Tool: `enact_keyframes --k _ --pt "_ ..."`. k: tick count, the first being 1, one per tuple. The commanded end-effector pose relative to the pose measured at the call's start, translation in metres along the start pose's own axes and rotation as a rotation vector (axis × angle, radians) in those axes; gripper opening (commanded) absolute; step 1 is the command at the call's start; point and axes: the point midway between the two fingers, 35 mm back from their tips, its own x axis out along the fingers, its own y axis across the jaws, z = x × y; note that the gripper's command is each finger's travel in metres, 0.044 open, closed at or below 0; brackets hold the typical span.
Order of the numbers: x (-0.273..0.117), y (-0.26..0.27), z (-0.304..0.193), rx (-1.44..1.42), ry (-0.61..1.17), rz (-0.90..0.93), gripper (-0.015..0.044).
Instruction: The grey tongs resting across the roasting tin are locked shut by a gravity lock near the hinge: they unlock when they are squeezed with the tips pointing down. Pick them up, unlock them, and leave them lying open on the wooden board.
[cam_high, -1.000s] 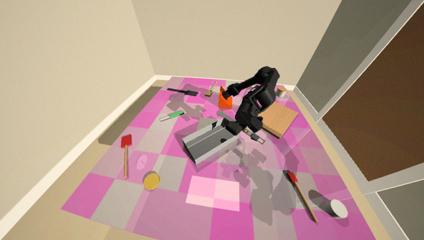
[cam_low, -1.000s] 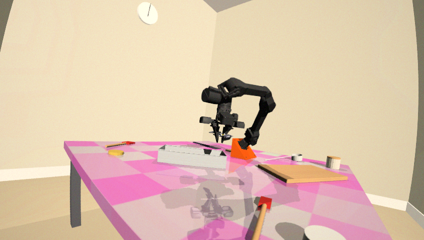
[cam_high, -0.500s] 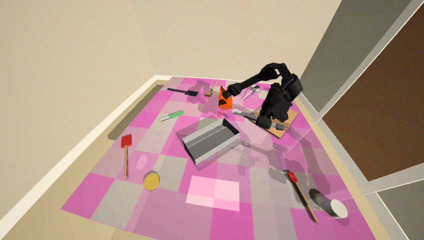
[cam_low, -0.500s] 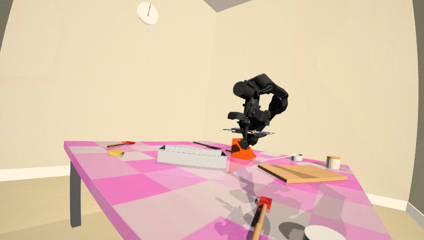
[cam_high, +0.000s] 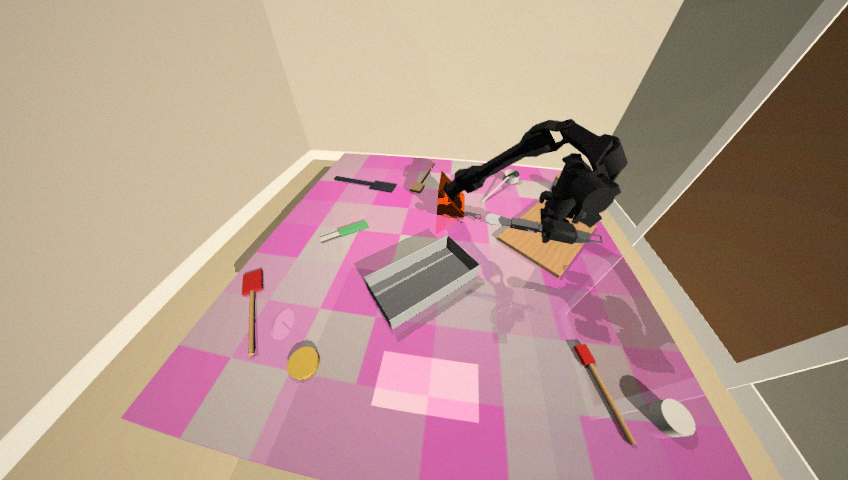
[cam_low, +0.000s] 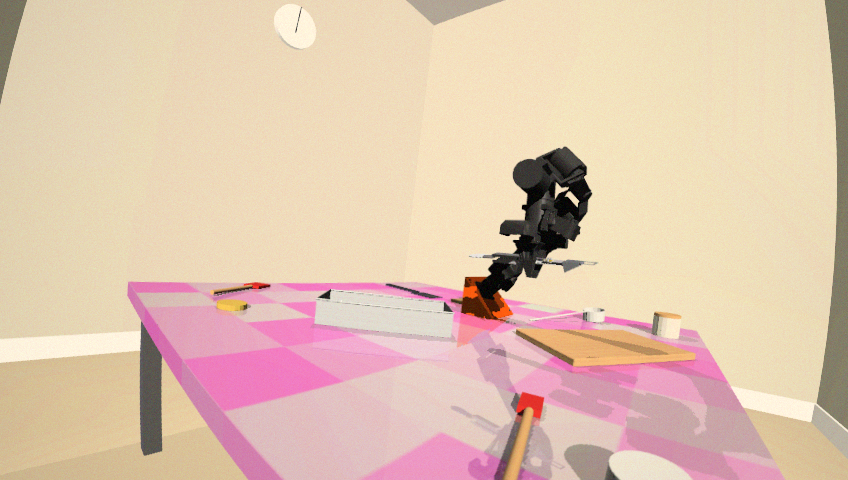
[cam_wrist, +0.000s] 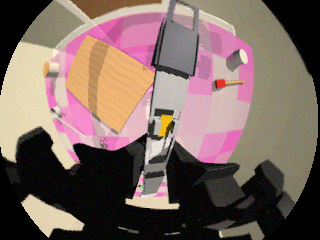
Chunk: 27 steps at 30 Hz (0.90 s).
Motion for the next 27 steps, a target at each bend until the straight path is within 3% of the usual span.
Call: enact_keyframes --k 1,27 --pt "0.001 0.012 0.012 -0.032 0.012 0.002 -0.0150" --pt "0.007 0.140 0.095 -0.338 0.045 0.038 -0.0150"
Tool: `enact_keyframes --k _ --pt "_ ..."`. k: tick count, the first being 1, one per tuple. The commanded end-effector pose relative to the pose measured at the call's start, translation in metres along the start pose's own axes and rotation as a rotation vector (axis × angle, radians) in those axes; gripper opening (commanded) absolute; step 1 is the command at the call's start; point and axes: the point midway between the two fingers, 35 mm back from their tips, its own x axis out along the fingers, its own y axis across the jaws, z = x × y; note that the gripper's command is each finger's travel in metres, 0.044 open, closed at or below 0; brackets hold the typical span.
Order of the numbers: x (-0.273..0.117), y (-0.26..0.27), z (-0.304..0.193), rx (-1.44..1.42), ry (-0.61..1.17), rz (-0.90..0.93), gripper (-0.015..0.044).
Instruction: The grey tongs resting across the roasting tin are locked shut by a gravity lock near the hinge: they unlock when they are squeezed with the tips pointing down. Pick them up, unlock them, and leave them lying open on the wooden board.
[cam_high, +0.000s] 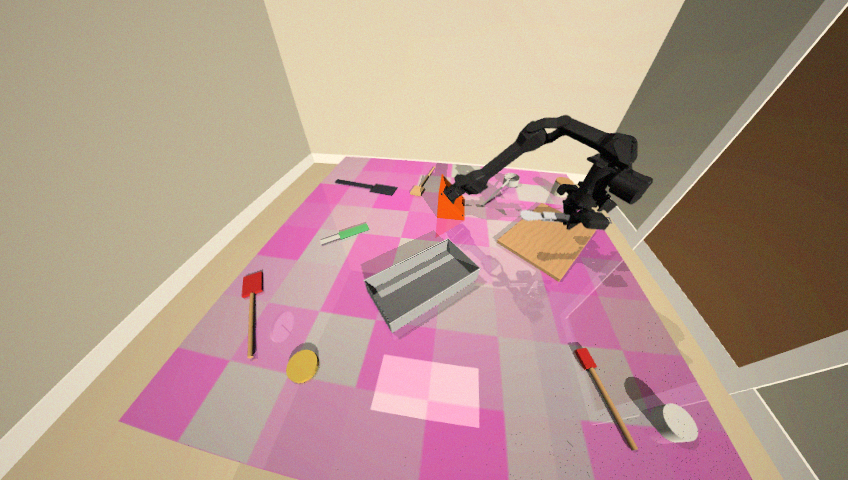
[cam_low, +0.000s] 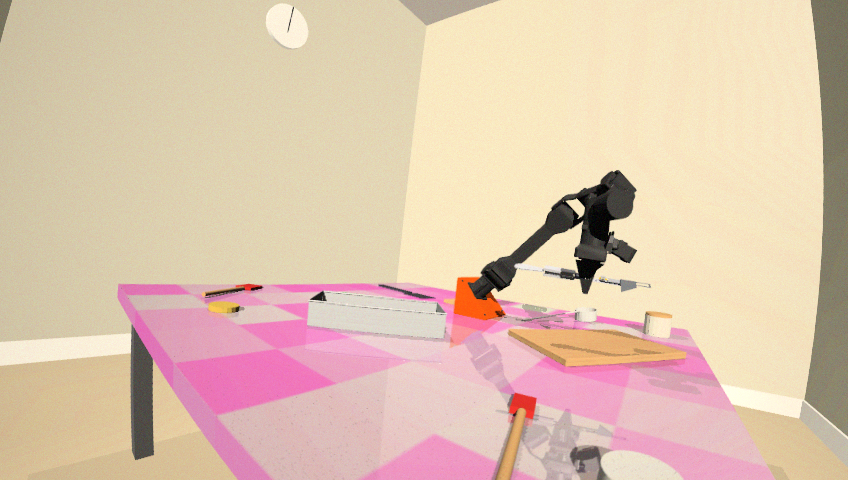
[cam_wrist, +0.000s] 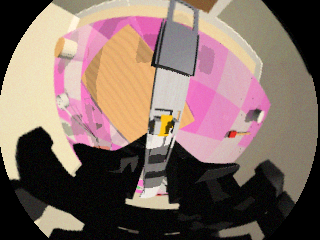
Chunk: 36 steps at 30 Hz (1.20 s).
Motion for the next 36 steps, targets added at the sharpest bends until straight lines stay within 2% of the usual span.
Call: enact_keyframes --k 1,20,30,36 --pt "-0.005 0.016 0.013 -0.040 -0.003 -0.011 -0.0150" --pt "-0.031 0.101 0.058 -0.218 -0.068 -0.006 -0.0150" --pt "-0.031 0.104 0.059 -0.220 -0.085 0.002 -0.0150" --pt "-0.025 0.104 0.059 -0.207 -0.156 0.043 -0.0150"
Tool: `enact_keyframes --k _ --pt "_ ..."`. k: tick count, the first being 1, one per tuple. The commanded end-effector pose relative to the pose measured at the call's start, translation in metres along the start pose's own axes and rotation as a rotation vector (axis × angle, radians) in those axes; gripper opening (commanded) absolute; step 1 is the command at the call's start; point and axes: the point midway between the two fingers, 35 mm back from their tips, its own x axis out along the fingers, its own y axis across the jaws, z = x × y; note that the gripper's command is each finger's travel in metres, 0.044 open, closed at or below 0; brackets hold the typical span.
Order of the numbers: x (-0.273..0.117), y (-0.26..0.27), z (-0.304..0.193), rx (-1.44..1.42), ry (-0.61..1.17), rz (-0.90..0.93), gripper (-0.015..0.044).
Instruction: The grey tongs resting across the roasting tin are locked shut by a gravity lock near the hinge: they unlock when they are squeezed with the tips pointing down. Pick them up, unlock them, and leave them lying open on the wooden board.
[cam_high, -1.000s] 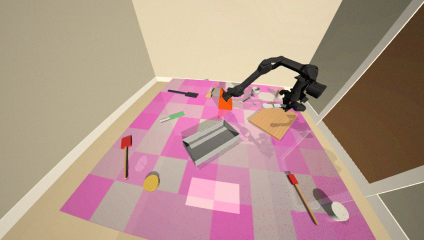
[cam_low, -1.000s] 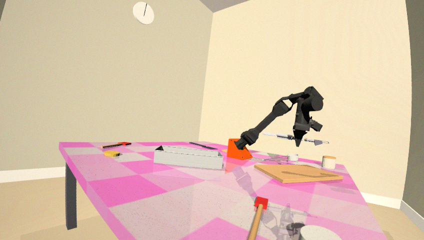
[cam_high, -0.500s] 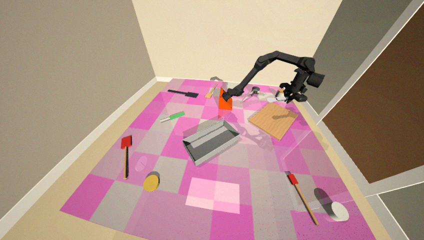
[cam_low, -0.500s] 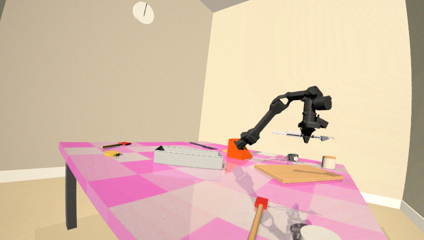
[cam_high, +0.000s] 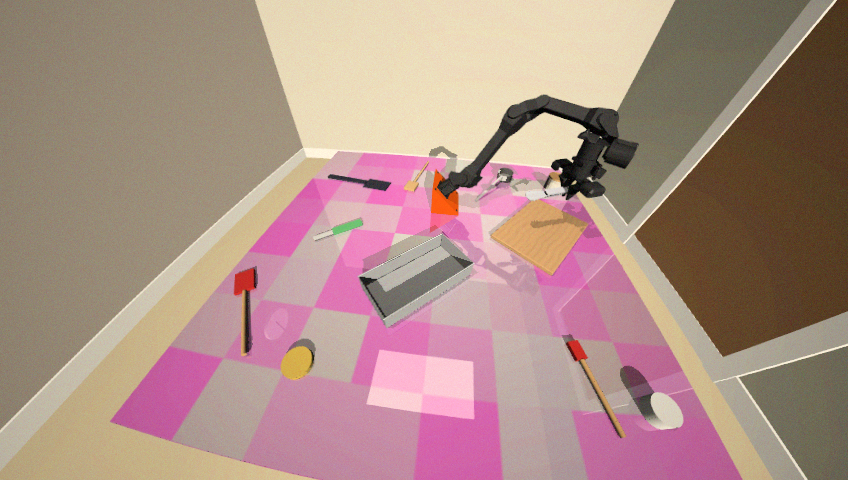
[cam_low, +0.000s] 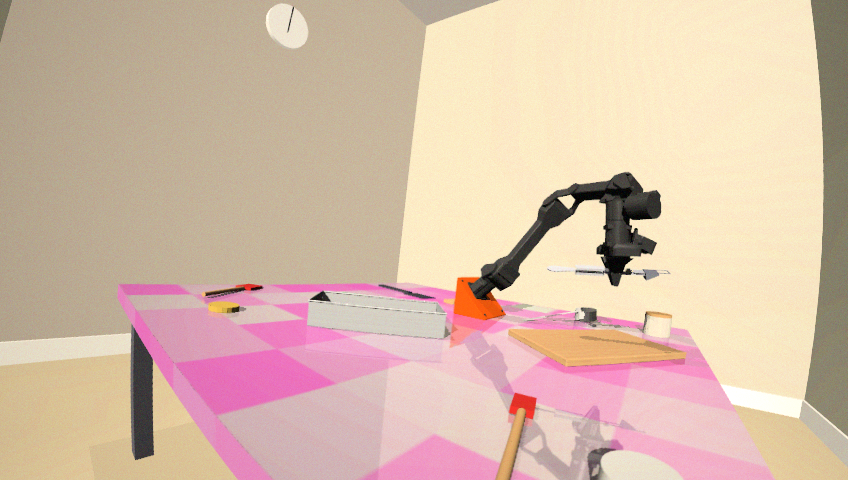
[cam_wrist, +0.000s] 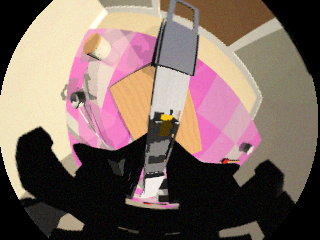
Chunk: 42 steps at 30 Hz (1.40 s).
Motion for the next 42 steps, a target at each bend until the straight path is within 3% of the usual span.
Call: enact_keyframes --k 1,34,42 --pt "0.002 0.000 -0.001 0.004 -0.057 0.015 -0.0150" --pt "-0.004 -0.003 -0.025 0.009 -0.744 0.064 -0.0150" --pt "-0.005 -0.003 -0.026 0.006 -0.761 0.063 -0.0150"
